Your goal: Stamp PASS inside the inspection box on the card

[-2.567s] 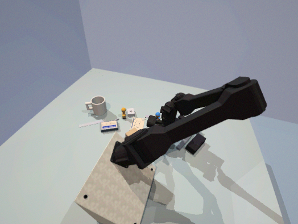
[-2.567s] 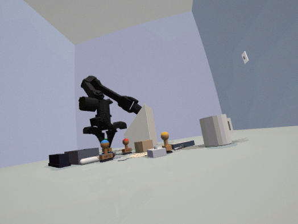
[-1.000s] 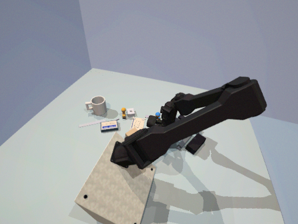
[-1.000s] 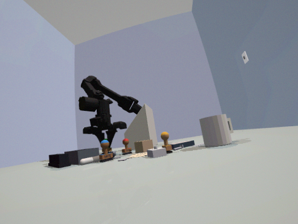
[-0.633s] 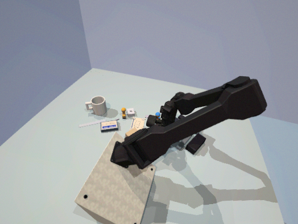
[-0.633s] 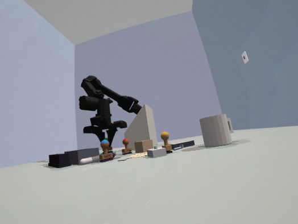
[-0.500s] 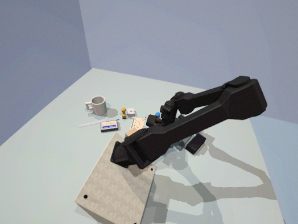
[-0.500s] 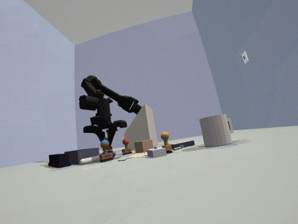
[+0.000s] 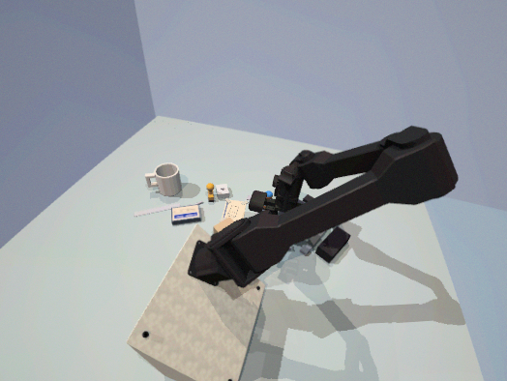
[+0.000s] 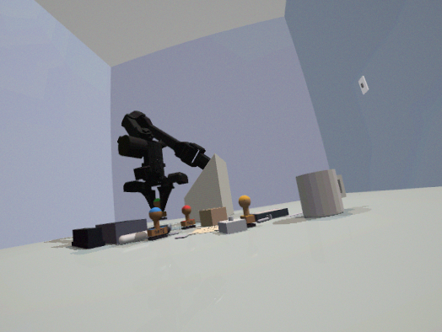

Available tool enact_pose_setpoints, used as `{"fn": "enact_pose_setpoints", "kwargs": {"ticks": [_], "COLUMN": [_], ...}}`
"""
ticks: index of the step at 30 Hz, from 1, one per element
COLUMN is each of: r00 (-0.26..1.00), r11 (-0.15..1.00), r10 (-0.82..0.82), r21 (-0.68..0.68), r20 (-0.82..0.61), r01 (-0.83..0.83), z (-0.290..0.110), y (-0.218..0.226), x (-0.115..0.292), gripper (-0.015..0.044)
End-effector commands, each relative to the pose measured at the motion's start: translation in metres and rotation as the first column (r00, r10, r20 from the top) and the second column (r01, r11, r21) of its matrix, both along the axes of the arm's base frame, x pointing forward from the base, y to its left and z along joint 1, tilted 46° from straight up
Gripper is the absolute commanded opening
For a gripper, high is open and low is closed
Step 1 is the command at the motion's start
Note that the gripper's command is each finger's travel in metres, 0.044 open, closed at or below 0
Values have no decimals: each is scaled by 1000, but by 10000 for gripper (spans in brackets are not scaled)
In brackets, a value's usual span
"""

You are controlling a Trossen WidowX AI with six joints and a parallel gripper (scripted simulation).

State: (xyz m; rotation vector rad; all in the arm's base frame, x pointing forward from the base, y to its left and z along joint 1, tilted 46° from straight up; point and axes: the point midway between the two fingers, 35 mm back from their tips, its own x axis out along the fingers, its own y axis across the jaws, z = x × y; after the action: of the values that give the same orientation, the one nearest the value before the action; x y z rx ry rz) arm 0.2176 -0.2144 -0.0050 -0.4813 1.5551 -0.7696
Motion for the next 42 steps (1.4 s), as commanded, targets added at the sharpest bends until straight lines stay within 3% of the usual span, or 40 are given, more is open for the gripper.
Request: {"fn": "enact_pose_setpoints", "kwargs": {"ticks": [1,21,42], "r00": [1000,1000,878], "r11": [1000,1000,937], "r10": [-2,-4,-327], "r21": [-7,-9,4], "r20": [8,11,350], "r01": [2,4,348], "z": [7,27,-12], "y": [4,24,56], "x": [2,6,51], "gripper": [0,0,0]}}
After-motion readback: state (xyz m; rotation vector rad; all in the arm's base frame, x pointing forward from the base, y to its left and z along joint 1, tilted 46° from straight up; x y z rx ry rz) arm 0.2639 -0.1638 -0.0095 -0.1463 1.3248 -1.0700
